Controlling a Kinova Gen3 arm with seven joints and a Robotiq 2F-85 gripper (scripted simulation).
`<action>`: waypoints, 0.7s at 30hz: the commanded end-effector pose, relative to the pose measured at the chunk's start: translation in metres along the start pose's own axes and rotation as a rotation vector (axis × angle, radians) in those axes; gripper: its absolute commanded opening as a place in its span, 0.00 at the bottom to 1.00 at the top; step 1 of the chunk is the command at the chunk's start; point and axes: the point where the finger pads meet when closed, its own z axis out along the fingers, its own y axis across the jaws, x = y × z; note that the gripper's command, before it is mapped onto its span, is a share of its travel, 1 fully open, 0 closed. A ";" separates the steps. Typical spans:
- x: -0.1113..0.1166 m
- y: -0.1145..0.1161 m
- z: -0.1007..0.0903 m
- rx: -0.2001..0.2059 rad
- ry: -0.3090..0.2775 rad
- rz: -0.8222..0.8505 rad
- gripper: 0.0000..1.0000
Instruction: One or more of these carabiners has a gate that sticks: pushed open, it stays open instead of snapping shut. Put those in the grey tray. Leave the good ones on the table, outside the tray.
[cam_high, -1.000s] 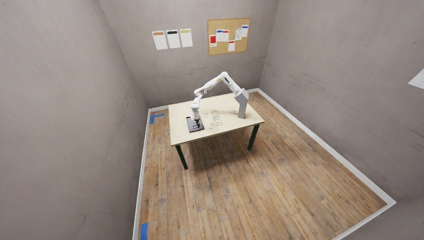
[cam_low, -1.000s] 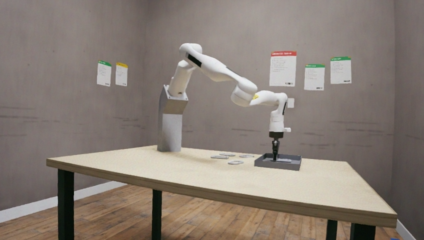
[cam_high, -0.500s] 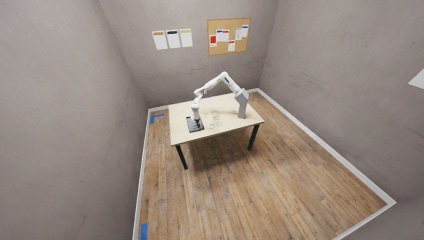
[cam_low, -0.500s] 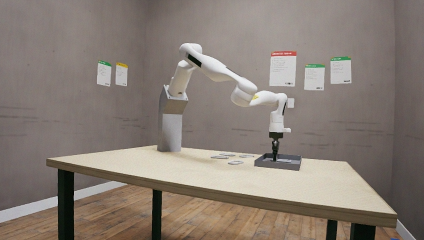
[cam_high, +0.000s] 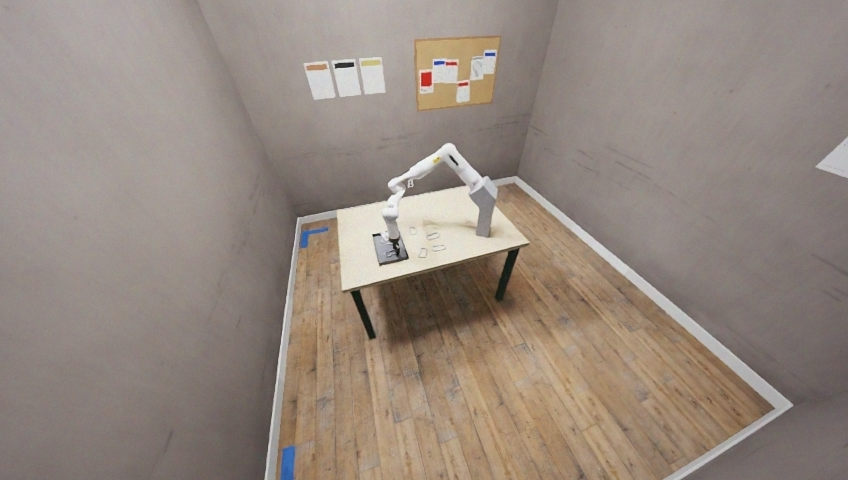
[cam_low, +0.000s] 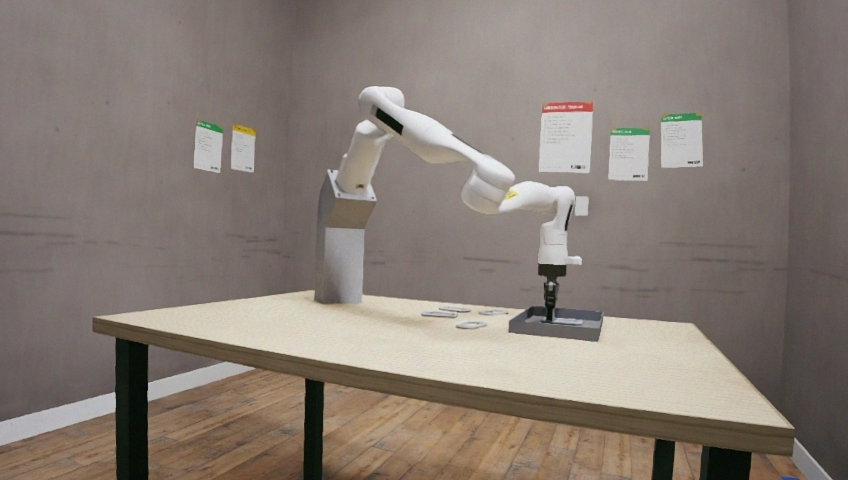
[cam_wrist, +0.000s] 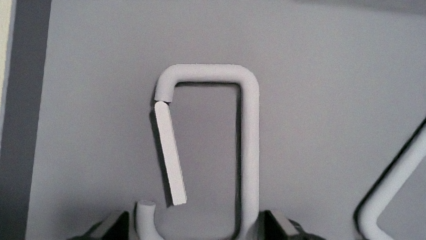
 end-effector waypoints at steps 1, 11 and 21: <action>0.001 0.000 -0.001 0.000 0.002 0.000 1.00; 0.001 0.000 -0.001 0.000 0.002 0.000 1.00; 0.001 0.001 -0.101 0.000 0.002 0.000 1.00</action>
